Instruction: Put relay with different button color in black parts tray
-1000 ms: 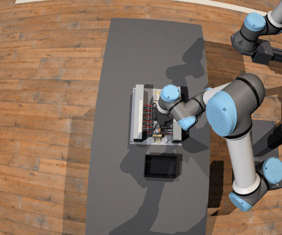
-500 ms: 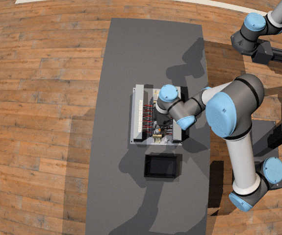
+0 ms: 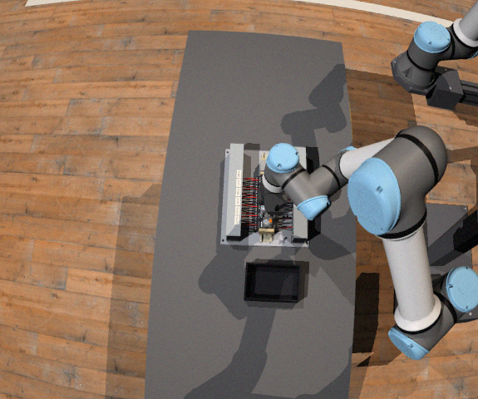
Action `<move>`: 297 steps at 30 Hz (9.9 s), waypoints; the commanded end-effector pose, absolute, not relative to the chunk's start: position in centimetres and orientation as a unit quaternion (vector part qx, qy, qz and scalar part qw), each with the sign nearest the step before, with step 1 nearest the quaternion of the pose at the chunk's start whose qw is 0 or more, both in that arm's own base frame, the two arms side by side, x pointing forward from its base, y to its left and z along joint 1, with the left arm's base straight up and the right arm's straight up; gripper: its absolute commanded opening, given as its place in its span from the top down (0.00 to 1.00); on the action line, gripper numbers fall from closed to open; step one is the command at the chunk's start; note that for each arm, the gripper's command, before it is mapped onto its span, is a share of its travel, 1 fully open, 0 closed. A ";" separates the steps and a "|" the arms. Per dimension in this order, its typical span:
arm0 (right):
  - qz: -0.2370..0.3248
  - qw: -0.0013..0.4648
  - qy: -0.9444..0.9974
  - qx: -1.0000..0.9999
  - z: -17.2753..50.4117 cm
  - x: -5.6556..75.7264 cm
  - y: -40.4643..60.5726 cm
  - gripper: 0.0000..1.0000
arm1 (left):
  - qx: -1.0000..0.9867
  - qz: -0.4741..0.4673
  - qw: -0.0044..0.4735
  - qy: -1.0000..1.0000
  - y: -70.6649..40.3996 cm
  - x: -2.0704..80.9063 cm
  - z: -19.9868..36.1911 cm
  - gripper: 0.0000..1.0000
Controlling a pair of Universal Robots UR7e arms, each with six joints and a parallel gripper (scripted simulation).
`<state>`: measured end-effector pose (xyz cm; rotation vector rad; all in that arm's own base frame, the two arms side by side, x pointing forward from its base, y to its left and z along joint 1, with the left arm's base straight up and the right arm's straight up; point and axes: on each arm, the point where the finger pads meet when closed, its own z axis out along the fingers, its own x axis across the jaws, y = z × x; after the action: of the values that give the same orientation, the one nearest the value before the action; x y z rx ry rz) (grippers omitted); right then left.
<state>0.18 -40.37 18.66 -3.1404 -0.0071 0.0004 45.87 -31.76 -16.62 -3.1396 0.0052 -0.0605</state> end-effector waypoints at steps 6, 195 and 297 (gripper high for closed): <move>0.000 0.000 -0.002 -1.000 18.7 0.2 -40.4 0.00 | -1.000 -0.013 0.000 0.002 -31.8 46.0 -16.5 1.00; 0.000 0.000 -0.002 -1.000 18.7 0.2 -40.4 0.00 | -1.000 -0.027 0.000 0.002 -31.8 45.9 -16.4 1.00; 0.000 0.000 -0.002 -1.000 18.7 0.2 -40.4 0.00 | -1.000 0.001 0.000 0.002 -31.8 46.0 -16.3 1.00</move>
<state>0.18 -40.37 18.66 -3.1404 -0.0071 0.0004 45.99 -31.76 -16.39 -3.1401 0.0050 0.0031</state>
